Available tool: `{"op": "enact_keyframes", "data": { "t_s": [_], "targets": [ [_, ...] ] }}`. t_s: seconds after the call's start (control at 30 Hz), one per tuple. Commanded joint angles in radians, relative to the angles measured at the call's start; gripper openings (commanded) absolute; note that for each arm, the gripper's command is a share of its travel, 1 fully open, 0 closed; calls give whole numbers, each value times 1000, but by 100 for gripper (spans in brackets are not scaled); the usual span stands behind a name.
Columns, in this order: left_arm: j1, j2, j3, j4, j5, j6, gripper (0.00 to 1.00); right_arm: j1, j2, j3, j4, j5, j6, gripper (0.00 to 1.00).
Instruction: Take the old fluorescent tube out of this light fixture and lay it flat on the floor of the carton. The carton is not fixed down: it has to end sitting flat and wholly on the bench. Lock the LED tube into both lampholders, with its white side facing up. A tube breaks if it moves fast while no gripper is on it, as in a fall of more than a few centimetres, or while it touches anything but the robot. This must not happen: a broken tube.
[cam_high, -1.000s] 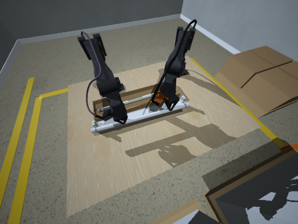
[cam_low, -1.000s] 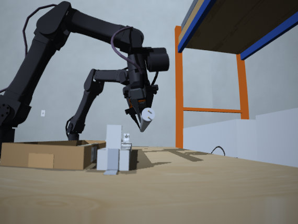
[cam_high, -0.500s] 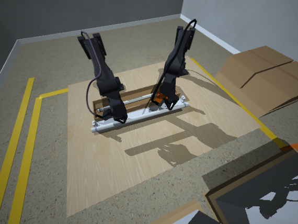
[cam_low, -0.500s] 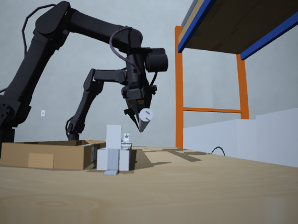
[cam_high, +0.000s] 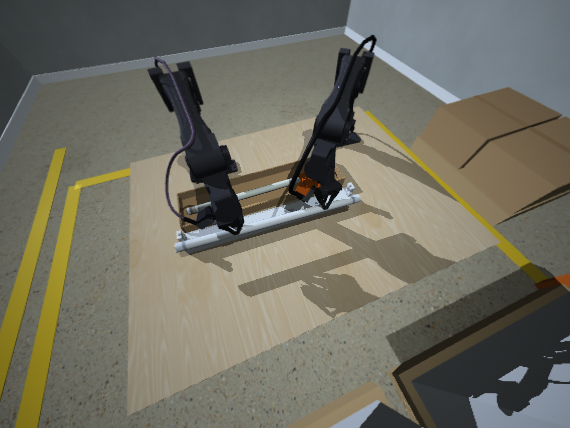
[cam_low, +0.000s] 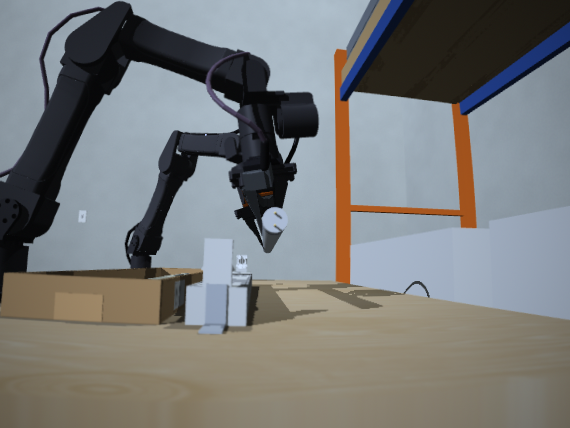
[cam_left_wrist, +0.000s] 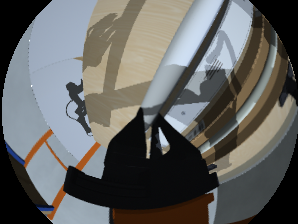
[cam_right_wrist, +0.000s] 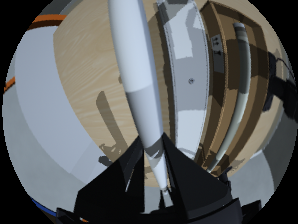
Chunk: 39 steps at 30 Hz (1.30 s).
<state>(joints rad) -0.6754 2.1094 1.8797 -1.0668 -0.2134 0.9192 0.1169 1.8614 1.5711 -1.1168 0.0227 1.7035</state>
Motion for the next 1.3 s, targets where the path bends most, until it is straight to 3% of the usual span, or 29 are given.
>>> {"op": "enact_keyframes", "data": {
  "t_s": [0.0,0.17,0.23,0.5,0.57,0.67,0.73,0.97,1.17,1.27],
  "targets": [
    [-6,-47,29,5,2,-9,11,-9,-33,36,-15,7,-4,11],
    [-8,-47,32,24,-6,-11,11,3,-35,33,20,5,5,11],
    [-14,-49,3,25,-3,-13,11,12,-37,-34,17,7,9,11],
    [-16,-63,-26,30,-2,-18,11,4,-48,-41,24,2,2,11],
    [-11,-62,5,31,0,-15,11,-4,-44,10,-10,7,-3,11],
    [-18,-60,-9,32,-2,-17,11,1,-48,-46,24,-3,0,11],
    [-18,-58,-16,35,1,-17,11,3,-45,-1,-9,-4,-2,11],
    [-21,-70,-40,35,-4,-22,11,18,-56,-57,15,0,5,11],
    [-8,-80,-18,38,-2,-23,11,9,-61,-13,13,3,0,11],
    [-16,-77,-26,39,-5,-26,11,19,-63,-60,27,-3,3,11]
  ]
}}
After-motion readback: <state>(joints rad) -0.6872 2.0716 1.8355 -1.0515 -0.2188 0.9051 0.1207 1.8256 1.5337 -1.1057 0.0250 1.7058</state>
